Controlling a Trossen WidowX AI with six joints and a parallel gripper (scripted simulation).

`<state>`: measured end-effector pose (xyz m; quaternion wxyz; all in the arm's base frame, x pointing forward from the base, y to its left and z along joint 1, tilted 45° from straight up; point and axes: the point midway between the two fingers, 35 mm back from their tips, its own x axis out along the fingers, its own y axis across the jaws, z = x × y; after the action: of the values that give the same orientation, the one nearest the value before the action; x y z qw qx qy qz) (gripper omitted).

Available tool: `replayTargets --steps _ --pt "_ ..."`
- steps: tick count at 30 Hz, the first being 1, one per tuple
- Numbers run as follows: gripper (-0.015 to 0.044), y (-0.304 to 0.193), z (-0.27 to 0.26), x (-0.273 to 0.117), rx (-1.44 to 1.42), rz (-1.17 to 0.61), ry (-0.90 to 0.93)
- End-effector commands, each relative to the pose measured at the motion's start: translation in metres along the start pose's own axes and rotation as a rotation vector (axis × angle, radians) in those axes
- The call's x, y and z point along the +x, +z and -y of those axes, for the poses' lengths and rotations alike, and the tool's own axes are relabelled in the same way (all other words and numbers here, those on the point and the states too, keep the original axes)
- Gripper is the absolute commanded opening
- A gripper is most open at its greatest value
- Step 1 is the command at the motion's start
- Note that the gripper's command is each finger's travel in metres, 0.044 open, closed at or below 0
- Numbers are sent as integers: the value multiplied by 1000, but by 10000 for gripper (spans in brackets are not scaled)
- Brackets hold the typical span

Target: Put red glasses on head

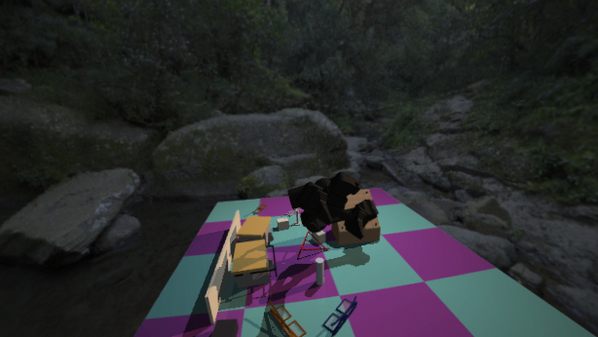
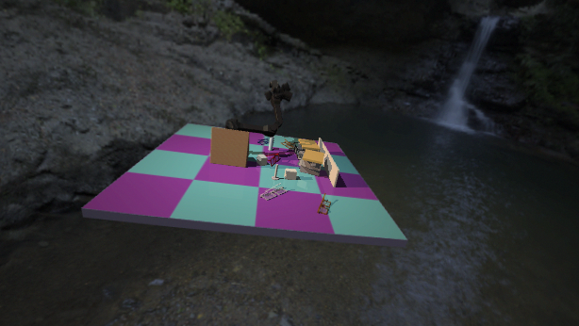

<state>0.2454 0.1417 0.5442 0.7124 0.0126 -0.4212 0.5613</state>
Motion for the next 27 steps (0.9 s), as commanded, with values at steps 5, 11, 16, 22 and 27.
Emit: replayTargets --steps 5,11,16,22,27 --pt "440 0 0 0 0 0 0" --pt "361 17 -8 4 -14 49 -3" --pt "230 71 -44 21 -24 209 53" --pt "72 143 -98 24 -46 445 146" --pt "0 208 -139 12 -11 643 246"
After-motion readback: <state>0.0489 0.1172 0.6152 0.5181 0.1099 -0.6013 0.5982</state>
